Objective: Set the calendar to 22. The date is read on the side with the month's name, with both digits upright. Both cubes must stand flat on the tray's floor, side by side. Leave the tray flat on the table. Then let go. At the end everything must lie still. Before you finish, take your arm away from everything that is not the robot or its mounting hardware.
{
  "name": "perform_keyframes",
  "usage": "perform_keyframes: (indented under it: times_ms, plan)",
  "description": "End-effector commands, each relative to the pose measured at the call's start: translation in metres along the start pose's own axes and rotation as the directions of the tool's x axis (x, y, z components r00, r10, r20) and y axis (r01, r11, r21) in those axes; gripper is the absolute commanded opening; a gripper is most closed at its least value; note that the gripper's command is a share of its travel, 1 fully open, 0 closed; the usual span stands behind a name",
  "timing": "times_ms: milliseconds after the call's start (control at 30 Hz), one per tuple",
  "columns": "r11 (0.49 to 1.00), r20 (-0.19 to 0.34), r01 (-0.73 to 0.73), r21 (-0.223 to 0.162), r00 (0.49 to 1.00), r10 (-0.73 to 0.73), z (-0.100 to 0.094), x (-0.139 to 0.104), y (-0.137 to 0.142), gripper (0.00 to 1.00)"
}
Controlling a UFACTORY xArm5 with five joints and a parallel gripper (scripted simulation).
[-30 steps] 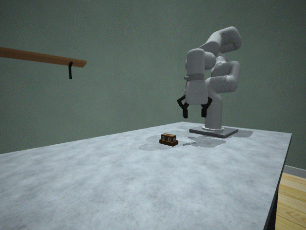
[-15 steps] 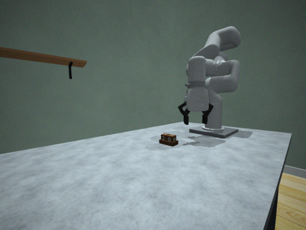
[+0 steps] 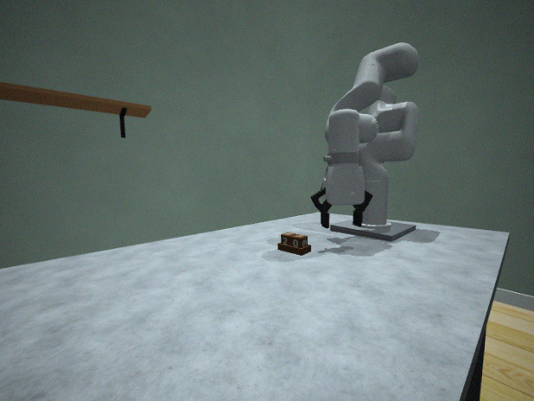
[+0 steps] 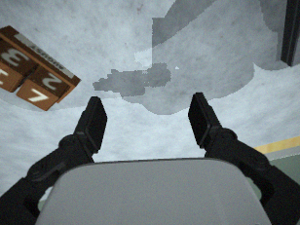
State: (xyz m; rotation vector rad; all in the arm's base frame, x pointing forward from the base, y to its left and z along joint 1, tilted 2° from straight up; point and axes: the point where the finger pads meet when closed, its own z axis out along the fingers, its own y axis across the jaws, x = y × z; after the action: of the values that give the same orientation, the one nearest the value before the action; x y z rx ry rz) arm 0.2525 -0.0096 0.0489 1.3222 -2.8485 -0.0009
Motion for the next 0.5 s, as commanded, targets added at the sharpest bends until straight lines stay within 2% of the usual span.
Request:
perform_keyframes:
  times_ms: [0,467]
  plan:
    - [1.0,0.001,0.0,0.002,1.0,0.0,0.0,-0.001,-0.001,1.0]
    - [1.0,0.001,0.0,0.002,1.0,0.0,0.015,-0.001,0.0,1.0]
